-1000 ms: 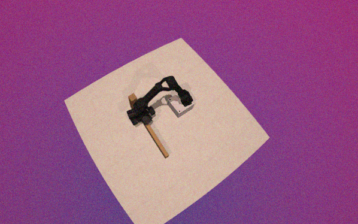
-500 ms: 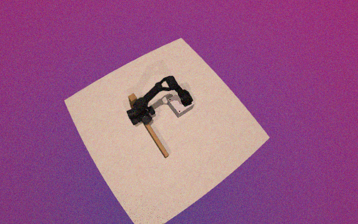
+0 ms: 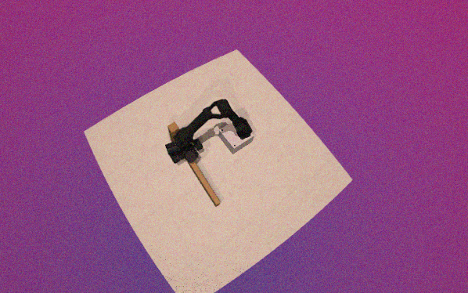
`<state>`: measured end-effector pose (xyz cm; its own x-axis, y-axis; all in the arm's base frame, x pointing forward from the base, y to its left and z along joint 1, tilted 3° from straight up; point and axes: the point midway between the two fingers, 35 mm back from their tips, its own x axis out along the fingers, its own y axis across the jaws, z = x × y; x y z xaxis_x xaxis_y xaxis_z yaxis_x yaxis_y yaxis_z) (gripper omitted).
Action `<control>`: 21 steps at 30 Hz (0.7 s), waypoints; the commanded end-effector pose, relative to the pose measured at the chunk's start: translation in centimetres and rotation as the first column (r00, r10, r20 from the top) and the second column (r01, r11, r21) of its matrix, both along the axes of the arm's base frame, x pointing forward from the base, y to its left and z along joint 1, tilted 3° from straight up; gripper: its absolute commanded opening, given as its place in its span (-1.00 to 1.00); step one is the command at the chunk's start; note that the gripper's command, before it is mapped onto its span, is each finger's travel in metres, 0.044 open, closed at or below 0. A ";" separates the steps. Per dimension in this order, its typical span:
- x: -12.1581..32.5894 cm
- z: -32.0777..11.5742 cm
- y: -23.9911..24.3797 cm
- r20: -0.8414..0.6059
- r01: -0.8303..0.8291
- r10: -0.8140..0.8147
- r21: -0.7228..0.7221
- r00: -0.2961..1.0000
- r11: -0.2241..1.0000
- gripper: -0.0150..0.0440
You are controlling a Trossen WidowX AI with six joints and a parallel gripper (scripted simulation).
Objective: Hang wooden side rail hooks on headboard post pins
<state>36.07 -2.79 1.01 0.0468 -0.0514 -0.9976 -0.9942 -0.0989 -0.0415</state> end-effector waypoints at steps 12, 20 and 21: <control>0.2 0.2 -0.2 0.007 -0.002 0.002 0.000 1.000 1.000 -0.49; 0.2 0.3 -0.3 0.007 -0.002 0.002 0.000 1.000 1.000 -0.49; 0.2 0.3 -0.3 0.007 -0.002 0.002 0.000 1.000 1.000 -0.49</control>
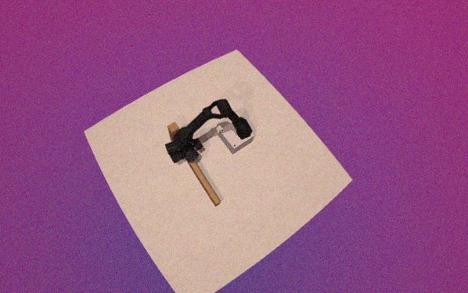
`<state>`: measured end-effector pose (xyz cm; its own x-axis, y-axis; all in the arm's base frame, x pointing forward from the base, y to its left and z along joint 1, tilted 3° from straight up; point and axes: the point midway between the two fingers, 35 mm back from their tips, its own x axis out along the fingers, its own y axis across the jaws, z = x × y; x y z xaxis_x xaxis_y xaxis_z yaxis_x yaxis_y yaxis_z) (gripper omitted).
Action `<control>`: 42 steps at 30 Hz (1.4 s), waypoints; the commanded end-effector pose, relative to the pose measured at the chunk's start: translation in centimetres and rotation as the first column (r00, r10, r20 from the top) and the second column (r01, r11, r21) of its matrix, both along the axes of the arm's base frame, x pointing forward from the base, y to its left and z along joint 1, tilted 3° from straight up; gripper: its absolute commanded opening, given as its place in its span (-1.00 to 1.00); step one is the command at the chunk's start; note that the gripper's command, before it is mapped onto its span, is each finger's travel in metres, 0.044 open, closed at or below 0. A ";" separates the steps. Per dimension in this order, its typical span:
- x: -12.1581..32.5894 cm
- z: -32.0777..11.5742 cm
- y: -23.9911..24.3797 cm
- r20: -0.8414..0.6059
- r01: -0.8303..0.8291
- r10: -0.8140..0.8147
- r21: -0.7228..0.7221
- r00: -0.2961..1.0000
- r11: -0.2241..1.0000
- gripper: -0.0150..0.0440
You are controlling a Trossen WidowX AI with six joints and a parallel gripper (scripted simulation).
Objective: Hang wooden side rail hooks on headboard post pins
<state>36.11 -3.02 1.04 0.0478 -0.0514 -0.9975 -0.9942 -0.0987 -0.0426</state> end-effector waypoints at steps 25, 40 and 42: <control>0.2 0.1 -0.3 0.006 -0.003 0.003 -0.001 1.000 1.000 -0.49; 0.1 0.1 -0.5 0.006 -0.002 0.003 -0.001 1.000 1.000 -0.49; 0.1 0.1 -0.5 0.006 -0.002 0.003 -0.001 1.000 1.000 -0.49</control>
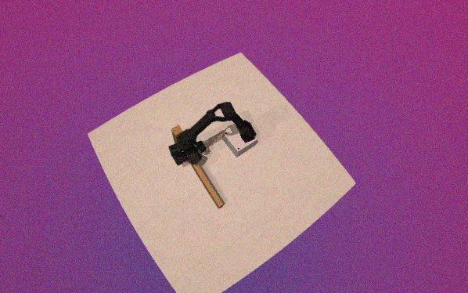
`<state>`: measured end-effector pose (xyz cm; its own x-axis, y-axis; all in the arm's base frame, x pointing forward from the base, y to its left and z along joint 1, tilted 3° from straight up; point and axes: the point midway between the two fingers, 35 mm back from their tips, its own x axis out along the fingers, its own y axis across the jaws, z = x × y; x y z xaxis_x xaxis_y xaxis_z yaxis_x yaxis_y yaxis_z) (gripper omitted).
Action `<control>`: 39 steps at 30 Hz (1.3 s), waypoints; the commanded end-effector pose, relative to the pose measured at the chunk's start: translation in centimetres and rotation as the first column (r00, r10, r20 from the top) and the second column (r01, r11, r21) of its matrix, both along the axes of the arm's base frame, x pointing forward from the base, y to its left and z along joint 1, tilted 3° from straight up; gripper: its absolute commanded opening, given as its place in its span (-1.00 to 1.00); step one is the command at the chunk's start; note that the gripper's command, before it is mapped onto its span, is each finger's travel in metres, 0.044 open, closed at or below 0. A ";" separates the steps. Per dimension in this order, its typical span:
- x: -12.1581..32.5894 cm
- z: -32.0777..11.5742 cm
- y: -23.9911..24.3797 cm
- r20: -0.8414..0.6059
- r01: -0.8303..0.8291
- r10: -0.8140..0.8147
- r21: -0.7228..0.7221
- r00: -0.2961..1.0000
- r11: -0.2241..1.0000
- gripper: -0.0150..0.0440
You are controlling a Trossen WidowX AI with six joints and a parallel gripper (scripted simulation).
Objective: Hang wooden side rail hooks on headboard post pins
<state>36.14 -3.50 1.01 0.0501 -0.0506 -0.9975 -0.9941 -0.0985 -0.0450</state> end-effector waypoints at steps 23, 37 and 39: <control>0.3 0.3 -0.3 0.004 -0.003 0.003 -0.002 1.000 1.000 -0.49; 0.2 0.2 -0.5 0.004 -0.003 0.003 -0.002 1.000 1.000 -0.49; 0.2 0.2 -0.5 0.004 -0.003 0.003 -0.002 1.000 1.000 -0.49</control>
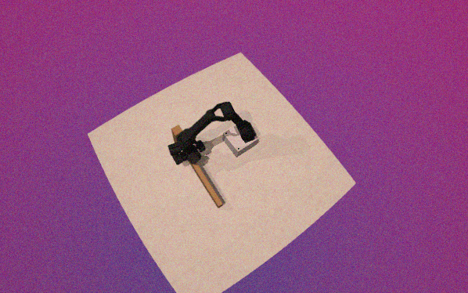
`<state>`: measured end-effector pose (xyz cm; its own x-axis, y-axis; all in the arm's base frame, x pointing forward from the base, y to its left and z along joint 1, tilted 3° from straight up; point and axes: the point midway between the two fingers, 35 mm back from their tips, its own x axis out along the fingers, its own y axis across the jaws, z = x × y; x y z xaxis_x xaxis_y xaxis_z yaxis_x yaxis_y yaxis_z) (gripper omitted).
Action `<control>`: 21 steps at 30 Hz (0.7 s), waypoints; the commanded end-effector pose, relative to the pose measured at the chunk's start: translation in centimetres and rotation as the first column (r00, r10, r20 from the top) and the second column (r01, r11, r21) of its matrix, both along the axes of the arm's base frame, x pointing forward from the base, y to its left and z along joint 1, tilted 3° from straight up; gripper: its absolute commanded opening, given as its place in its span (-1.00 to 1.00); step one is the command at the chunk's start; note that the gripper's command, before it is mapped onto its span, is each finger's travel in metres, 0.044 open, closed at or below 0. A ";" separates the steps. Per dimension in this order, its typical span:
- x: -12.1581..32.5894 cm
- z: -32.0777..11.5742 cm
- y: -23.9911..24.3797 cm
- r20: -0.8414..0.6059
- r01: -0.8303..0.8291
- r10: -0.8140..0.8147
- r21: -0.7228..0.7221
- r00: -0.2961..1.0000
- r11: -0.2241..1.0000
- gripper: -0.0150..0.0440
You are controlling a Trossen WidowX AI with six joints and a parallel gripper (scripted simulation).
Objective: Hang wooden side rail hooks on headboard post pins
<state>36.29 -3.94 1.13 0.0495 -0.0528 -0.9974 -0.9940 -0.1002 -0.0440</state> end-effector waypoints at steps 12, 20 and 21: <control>0.0 0.1 -0.2 0.004 -0.001 0.001 0.000 1.000 1.000 -0.49; 0.1 0.2 -0.3 0.005 -0.001 0.001 0.000 1.000 1.000 -0.49; 0.1 0.2 -0.3 0.005 -0.001 0.001 0.000 1.000 1.000 -0.49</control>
